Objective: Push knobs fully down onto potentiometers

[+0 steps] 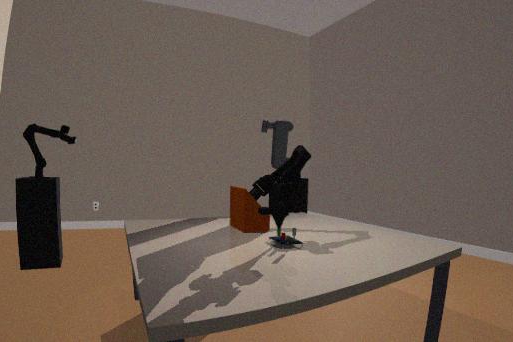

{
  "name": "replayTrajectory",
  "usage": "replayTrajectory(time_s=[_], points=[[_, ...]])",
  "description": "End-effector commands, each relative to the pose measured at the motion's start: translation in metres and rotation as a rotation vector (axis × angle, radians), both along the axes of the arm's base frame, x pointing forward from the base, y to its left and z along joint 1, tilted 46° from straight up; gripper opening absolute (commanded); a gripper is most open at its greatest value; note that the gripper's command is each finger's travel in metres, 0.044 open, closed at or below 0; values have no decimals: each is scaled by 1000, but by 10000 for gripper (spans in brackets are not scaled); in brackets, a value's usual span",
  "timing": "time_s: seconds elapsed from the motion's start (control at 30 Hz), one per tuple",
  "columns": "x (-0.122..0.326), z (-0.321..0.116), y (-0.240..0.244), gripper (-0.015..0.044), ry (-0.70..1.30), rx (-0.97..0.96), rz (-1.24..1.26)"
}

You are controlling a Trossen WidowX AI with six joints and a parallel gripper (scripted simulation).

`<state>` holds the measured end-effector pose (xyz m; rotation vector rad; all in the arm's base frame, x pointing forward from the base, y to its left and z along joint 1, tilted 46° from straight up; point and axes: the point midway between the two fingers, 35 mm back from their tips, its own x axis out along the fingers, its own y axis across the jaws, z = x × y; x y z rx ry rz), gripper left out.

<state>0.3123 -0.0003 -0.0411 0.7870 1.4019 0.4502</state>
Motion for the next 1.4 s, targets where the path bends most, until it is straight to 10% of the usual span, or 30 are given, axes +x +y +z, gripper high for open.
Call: replayTrajectory(time_s=[0.0,0.17,0.43,0.7,1.37], points=[[0,4,-4,0,-6,-6,3],[-1,10,-10,0,-6,-6,3],[-3,5,-6,210,7,2,0],[19,10,-18,0,75,18,-155],[38,30,-23,0,569,131,-619]])
